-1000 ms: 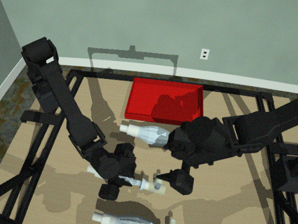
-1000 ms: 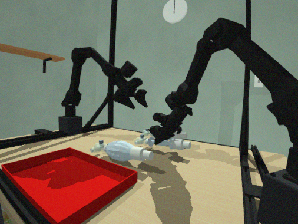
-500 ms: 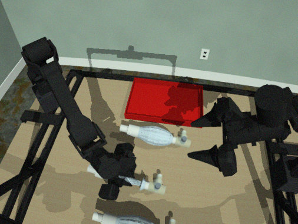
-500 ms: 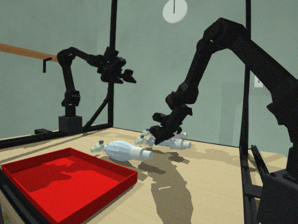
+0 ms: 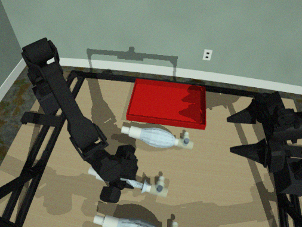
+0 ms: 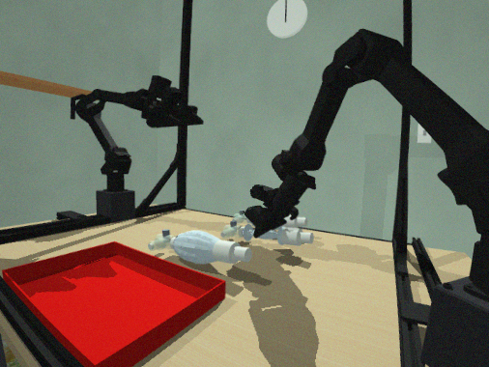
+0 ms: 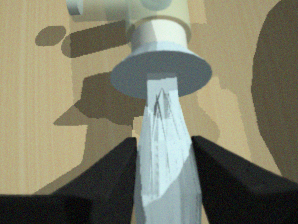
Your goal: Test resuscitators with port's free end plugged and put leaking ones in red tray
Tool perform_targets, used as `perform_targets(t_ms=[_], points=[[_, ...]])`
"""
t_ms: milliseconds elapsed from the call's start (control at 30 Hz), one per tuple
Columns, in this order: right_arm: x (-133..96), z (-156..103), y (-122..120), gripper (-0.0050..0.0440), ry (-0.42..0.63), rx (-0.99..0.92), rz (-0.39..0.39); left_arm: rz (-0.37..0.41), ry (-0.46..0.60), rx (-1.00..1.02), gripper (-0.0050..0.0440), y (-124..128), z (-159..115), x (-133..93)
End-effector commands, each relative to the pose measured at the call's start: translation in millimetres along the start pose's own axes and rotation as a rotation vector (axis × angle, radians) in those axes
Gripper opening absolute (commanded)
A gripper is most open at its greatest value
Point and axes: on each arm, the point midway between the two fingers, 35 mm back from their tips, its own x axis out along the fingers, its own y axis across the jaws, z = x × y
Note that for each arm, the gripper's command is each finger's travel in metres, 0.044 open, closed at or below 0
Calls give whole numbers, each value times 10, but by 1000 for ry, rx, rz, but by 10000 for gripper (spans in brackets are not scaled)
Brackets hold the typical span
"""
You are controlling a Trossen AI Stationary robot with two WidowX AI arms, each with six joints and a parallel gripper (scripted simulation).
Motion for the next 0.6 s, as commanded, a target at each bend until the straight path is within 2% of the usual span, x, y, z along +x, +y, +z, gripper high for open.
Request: perform_targets(t_ms=[0, 200, 433, 567], points=[[17, -460, 54, 440, 170, -3, -25, -1, -1, -1, 0, -1, 3, -3], [-153, -1205, 50, 440, 456, -67, -110, -1, -1, -1, 0, -1, 3, -3], [-154, -1164, 78, 440, 446, -67, -96, 0, -2, -2, 0, 1, 8, -3], [-200, -1285, 54, 440, 491, -84, -119, 0, -2, -2, 0, 1, 8, -3]])
